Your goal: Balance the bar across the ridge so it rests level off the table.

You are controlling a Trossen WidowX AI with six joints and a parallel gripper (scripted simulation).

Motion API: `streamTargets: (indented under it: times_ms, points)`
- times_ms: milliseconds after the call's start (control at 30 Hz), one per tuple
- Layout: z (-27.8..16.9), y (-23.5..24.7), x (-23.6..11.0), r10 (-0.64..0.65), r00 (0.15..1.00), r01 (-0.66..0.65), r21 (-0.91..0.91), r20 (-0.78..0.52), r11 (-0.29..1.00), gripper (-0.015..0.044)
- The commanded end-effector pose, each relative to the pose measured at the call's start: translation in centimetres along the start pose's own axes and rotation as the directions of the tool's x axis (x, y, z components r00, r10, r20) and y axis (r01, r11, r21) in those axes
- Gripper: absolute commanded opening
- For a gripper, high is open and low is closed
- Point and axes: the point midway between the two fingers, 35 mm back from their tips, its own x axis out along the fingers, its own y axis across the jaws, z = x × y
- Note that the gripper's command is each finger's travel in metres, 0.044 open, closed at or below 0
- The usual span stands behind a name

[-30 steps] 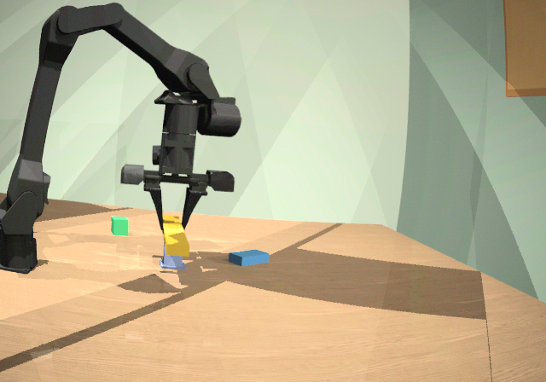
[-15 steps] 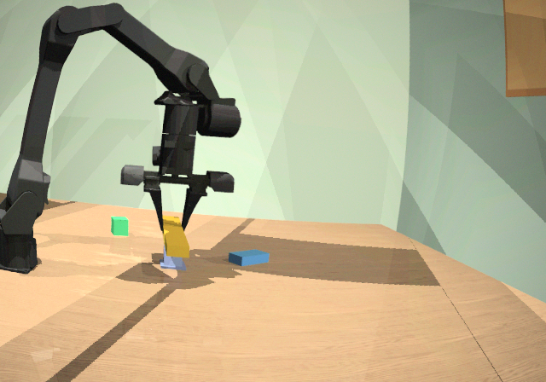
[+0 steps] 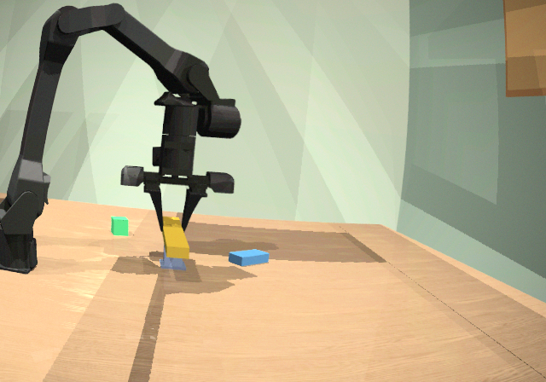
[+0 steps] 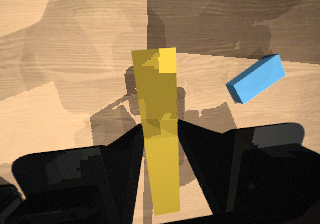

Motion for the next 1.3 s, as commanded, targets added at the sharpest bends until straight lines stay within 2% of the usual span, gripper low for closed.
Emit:
streamTargets:
  times_ms: [0, 1267]
  points:
    - [0.07, -0.01, 0.06, 0.001, 1.000, -0.001, 0.003, 0.005, 1.000, 0.0000]
    - [0.06, 0.03, 0.38, 0.001, 1.000, -0.001, 0.003, 0.005, 1.000, 0.0000]
